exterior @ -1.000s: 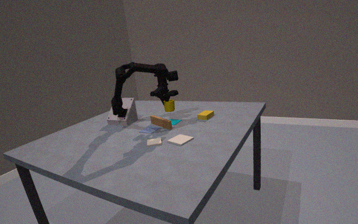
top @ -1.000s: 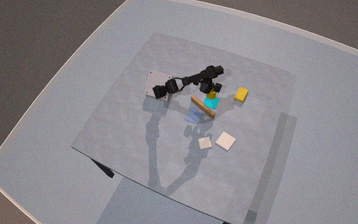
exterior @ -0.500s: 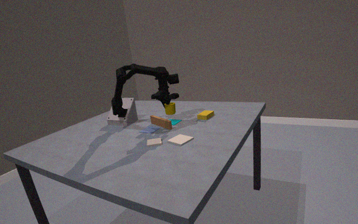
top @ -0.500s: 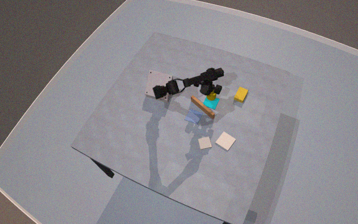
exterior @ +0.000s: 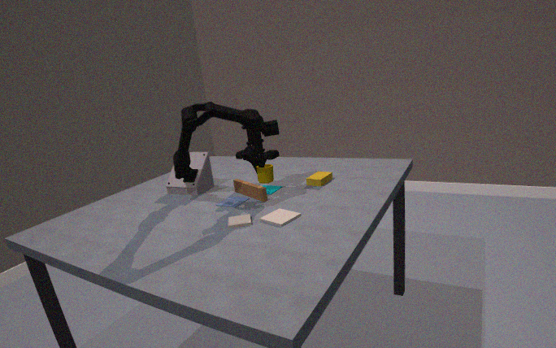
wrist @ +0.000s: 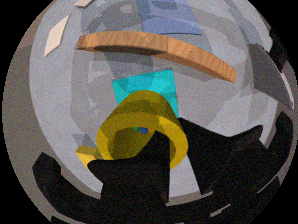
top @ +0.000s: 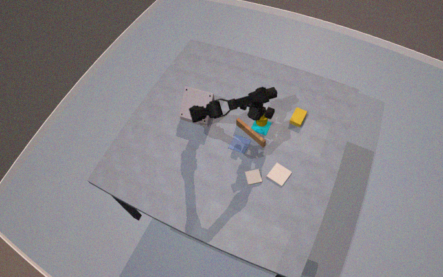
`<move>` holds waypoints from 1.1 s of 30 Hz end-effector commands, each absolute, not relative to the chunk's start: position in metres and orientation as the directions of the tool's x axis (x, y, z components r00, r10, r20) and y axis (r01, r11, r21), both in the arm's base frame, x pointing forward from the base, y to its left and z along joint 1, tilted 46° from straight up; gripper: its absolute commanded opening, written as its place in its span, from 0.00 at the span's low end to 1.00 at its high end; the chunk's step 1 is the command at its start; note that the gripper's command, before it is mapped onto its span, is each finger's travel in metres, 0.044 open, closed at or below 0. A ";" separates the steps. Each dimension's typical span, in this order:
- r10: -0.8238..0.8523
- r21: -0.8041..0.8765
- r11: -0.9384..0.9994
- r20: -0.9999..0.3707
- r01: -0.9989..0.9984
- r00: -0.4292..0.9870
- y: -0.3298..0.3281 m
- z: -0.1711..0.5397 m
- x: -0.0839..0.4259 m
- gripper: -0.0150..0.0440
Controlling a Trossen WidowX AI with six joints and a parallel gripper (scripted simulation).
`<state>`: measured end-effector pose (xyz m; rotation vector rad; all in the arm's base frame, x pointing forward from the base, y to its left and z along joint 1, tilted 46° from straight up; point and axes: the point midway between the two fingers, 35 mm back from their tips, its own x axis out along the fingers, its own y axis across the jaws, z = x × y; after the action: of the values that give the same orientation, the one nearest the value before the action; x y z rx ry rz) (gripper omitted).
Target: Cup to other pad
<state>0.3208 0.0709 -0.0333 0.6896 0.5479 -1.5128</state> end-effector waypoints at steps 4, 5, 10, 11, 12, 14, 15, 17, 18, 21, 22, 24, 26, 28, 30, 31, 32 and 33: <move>-0.710 0.064 -0.058 -0.705 0.996 0.004 0.063 -0.041 0.319 0.25; -0.710 0.064 -0.058 -0.705 0.996 0.004 0.062 -0.042 0.319 0.25; -0.710 0.064 -0.058 -0.704 0.996 0.004 0.056 -0.048 0.319 0.25; -0.710 0.064 -0.058 -0.704 0.996 0.004 0.055 -0.049 0.319 0.25; -0.710 0.064 -0.058 -0.704 0.996 0.004 0.054 -0.050 0.319 0.25; -0.710 0.064 -0.058 -0.704 0.996 0.004 0.052 -0.052 0.319 0.25; -0.710 0.064 -0.058 -0.704 0.996 0.004 0.051 -0.053 0.319 0.25; -0.711 0.064 -0.058 -0.704 0.996 0.004 0.049 -0.055 0.319 0.25; -0.711 0.064 -0.058 -0.703 0.996 0.004 0.048 -0.055 0.319 0.25; -0.707 0.069 -0.064 -0.708 0.996 0.003 0.051 -0.053 0.320 0.25; -0.707 0.069 -0.064 -0.708 0.996 0.003 0.051 -0.053 0.320 0.25; -0.707 0.069 -0.064 -0.708 0.996 0.003 0.051 -0.053 0.320 0.25; -0.707 0.069 -0.064 -0.708 0.996 0.003 0.051 -0.053 0.320 0.25; -0.707 0.069 -0.064 -0.708 0.996 0.003 0.051 -0.053 0.320 0.25; -0.707 0.069 -0.064 -0.708 0.996 0.003 0.051 -0.053 0.320 0.25; -0.707 0.069 -0.064 -0.708 0.996 0.003 0.051 -0.053 0.320 0.25; -0.707 0.069 -0.064 -0.708 0.996 0.003 0.051 -0.053 0.320 0.30; -0.707 0.069 -0.064 -0.708 0.996 0.003 0.051 -0.053 0.320 0.34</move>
<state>0.3198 0.0507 -0.0533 0.6866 0.5468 -1.5139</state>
